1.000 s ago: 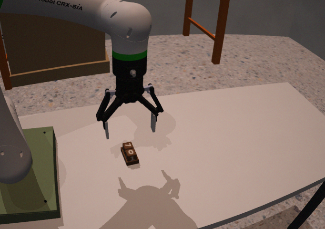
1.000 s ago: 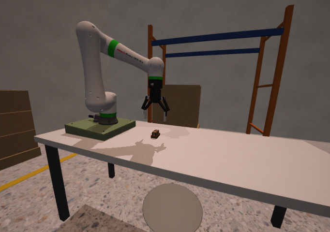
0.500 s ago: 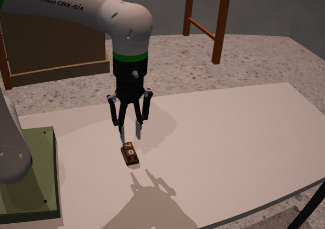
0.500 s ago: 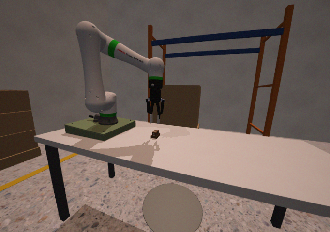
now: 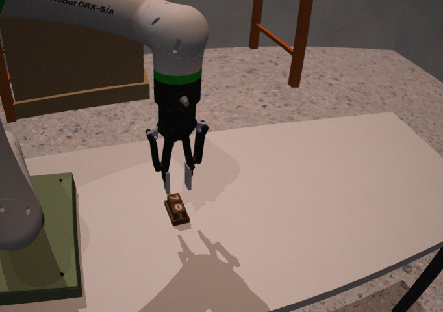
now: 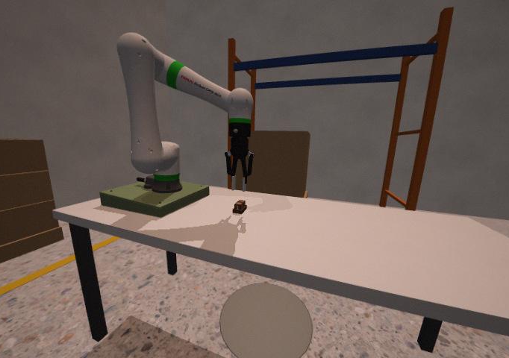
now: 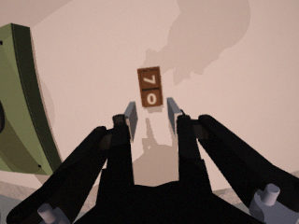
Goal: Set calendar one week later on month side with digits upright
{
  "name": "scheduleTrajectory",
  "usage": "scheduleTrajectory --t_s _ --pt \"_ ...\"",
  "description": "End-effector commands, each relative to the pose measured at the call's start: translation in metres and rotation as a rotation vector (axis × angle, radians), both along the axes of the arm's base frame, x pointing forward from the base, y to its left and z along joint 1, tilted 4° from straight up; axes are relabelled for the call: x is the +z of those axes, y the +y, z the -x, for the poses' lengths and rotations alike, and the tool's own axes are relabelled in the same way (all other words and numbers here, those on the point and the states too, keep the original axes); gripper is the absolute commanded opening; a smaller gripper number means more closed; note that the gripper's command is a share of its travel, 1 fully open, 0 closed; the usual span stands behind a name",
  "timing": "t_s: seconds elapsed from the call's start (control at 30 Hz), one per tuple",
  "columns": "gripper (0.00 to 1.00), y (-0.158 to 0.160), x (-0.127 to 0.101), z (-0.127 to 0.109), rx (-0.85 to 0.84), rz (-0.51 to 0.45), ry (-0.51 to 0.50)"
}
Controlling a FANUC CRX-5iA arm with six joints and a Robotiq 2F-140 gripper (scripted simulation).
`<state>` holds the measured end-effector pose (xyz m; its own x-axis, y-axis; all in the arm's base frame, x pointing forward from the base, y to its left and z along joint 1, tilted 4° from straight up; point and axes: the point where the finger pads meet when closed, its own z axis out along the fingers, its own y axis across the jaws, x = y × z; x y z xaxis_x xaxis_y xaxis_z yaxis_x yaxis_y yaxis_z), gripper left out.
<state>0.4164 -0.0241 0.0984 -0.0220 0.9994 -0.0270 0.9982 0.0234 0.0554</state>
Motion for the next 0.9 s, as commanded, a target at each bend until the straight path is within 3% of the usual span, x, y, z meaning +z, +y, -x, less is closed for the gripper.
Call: scheduleTrajectory --t_s 0.0,0.87 --pt "0.29 0.0000 0.0002 -0.0002 0.000 0.000 0.000" --pt "0.29 -0.0004 -0.0085 -0.0007 0.000 0.000 0.000"
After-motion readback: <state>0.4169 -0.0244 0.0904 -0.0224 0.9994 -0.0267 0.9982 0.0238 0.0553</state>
